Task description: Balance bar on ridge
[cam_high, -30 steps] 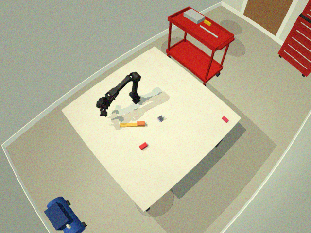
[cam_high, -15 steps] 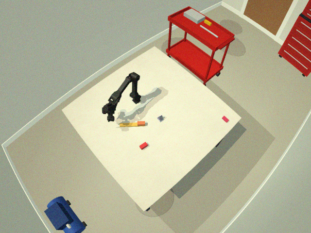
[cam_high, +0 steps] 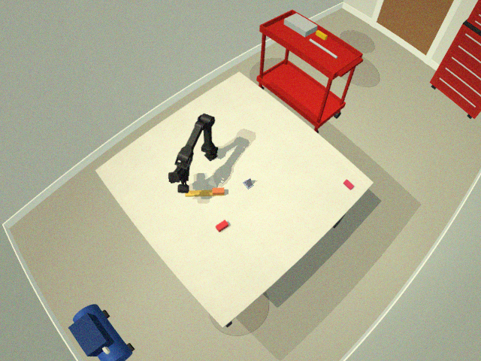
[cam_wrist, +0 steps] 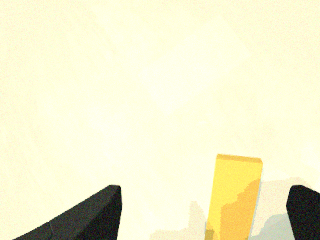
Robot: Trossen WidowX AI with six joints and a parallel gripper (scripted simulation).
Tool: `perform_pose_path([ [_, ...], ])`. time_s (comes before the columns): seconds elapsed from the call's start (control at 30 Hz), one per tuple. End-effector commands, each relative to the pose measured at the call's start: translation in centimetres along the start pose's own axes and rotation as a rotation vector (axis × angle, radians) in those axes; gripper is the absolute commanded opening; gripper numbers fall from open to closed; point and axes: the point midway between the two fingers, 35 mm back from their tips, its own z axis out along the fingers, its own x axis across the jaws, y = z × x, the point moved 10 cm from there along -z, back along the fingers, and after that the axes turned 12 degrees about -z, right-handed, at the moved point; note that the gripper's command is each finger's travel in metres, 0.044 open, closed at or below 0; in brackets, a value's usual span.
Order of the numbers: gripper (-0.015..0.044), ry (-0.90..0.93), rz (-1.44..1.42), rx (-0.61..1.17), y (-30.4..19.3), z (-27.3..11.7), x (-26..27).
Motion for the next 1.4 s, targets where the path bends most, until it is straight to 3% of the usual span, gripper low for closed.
perform_pose_path([
  [0.0,0.0315,-0.019,0.012,0.063,-1.6,-0.2,1.1],
  [0.73,0.0315,-0.178,0.036,0.250,-8.3,-1.7,4.0],
  [1.1,0.0315,-0.178,0.036,0.250,-9.9,4.5,2.9],
  [1.37,0.0315,-0.178,0.036,0.250,-10.1,5.1,2.8],
])
